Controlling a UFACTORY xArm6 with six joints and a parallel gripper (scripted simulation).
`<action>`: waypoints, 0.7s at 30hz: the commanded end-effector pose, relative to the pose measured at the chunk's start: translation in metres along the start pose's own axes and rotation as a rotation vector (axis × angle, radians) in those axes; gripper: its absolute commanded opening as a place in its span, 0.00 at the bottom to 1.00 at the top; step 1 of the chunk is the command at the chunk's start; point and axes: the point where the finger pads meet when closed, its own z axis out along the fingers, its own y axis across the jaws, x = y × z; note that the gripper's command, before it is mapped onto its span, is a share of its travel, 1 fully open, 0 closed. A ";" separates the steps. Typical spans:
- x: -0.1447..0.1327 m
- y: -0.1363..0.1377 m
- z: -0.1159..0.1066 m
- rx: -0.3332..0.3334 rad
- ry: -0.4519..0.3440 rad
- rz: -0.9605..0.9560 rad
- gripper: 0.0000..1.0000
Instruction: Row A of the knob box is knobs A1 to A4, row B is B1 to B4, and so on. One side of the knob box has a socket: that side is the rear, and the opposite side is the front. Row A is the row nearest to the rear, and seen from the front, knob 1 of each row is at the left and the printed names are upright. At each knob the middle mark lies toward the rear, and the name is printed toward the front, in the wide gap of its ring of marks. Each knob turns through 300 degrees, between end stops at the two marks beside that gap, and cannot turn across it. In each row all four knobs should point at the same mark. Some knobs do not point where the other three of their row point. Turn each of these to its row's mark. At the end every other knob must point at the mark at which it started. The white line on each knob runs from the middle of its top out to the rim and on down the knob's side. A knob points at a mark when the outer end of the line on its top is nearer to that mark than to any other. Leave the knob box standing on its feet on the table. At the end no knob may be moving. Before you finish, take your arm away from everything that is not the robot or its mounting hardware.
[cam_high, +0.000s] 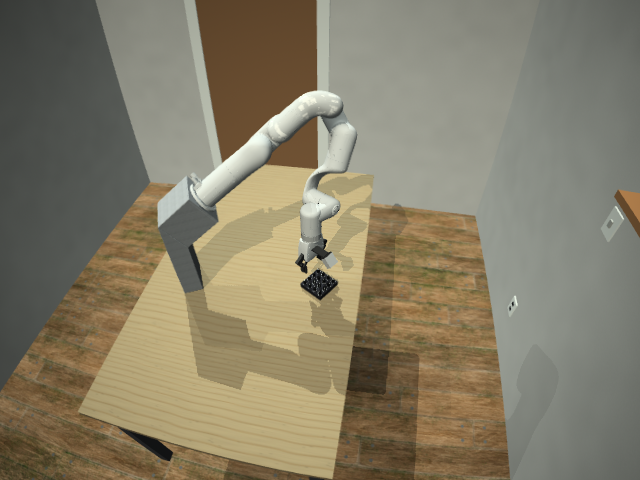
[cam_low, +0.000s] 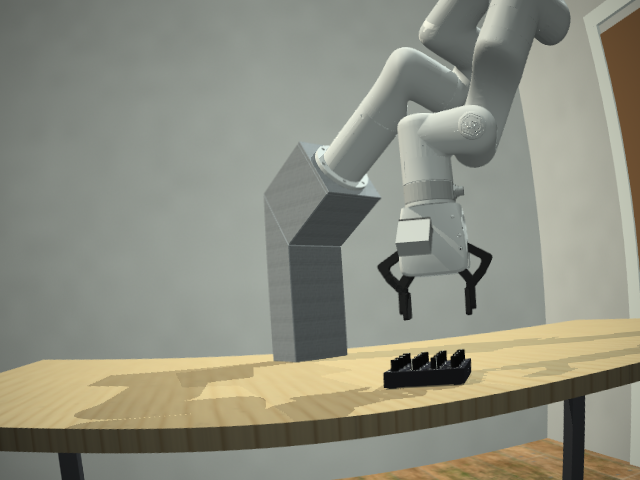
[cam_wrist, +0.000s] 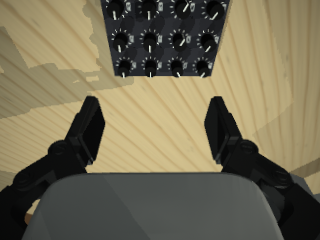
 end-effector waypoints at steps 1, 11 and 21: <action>0.000 0.000 0.000 0.000 0.001 0.000 1.00; 0.014 -0.002 -0.001 0.004 0.001 0.007 1.00; 0.085 -0.005 -0.010 0.000 0.002 0.039 1.00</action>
